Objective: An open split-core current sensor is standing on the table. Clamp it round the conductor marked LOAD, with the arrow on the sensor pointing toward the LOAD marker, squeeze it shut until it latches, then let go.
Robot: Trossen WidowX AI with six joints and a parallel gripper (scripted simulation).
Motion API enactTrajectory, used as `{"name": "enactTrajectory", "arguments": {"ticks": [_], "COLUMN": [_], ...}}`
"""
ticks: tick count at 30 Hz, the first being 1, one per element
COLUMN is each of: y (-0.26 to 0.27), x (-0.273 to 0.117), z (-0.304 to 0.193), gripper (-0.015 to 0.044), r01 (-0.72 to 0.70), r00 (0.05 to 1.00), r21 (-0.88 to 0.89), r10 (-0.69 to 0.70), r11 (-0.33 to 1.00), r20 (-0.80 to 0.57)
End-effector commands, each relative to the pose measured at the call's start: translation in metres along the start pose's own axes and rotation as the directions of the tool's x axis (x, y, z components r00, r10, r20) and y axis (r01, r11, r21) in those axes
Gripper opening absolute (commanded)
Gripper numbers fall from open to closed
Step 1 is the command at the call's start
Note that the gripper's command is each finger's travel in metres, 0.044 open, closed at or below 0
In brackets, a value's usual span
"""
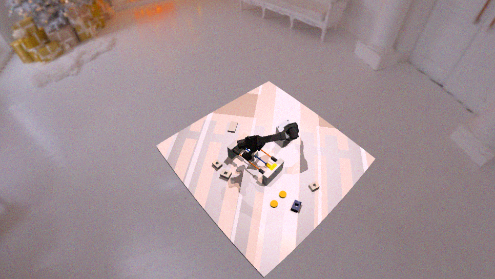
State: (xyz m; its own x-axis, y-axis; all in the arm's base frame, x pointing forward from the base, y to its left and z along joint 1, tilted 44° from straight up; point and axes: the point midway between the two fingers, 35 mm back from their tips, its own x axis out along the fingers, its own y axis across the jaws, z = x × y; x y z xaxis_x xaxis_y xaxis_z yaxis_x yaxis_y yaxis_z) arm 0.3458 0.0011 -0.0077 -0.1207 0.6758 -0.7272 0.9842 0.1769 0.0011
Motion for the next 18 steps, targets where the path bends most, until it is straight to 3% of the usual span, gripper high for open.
{"name": "enactTrajectory", "arguments": {"ticks": [1, 18], "y": [0.000, 0.000], "x": [0.003, 0.029], "z": [0.001, 0.002], "gripper": [0.0440, 0.0440], "r01": [0.014, 0.018], "r00": [1.000, 1.000], "r21": [-0.005, -0.005], "r10": [-0.014, -0.018], "r11": [1.000, 1.000], "r20": [0.003, 0.002]}}
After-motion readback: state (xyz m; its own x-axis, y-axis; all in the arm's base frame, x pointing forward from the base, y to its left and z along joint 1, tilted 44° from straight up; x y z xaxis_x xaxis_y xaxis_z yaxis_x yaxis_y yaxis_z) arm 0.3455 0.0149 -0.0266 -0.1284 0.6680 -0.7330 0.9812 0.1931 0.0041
